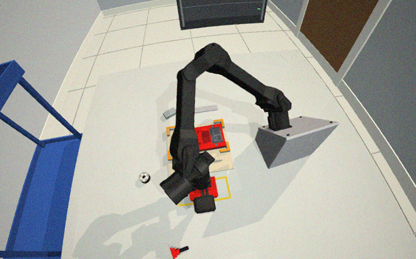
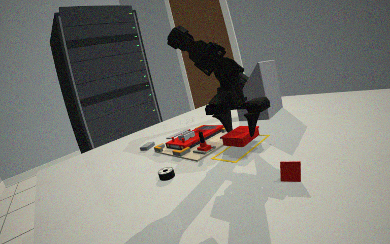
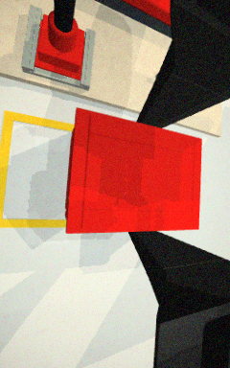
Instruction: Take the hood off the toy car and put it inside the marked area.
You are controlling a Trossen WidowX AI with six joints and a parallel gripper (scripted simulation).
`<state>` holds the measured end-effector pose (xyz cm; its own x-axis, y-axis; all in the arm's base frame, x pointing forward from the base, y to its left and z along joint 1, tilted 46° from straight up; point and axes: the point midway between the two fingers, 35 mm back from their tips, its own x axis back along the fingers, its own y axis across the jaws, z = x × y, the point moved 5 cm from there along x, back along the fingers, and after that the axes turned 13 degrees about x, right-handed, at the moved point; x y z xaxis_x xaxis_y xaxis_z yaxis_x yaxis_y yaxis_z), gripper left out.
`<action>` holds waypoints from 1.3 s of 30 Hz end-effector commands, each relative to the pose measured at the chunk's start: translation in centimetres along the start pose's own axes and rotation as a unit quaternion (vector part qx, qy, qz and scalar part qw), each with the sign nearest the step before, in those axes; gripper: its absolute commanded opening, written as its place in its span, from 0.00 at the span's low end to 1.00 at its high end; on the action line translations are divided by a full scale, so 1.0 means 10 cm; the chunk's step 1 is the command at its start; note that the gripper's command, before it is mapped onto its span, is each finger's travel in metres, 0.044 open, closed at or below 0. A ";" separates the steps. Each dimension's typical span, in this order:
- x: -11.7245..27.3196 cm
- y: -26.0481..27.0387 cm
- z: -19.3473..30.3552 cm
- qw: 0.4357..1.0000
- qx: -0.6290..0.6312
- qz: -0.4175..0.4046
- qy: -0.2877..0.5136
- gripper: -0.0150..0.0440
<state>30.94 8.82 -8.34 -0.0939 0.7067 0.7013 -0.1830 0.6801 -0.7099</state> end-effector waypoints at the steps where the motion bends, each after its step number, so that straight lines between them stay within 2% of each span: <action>1: -0.01 0.00 0.00 1.000 0.002 0.002 -0.001 0.25; 39: -0.20 -0.01 0.00 1.000 0.002 0.002 -0.001 0.25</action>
<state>31.11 7.49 -9.62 -0.0943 0.7072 0.7007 -0.1832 0.6795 -0.7104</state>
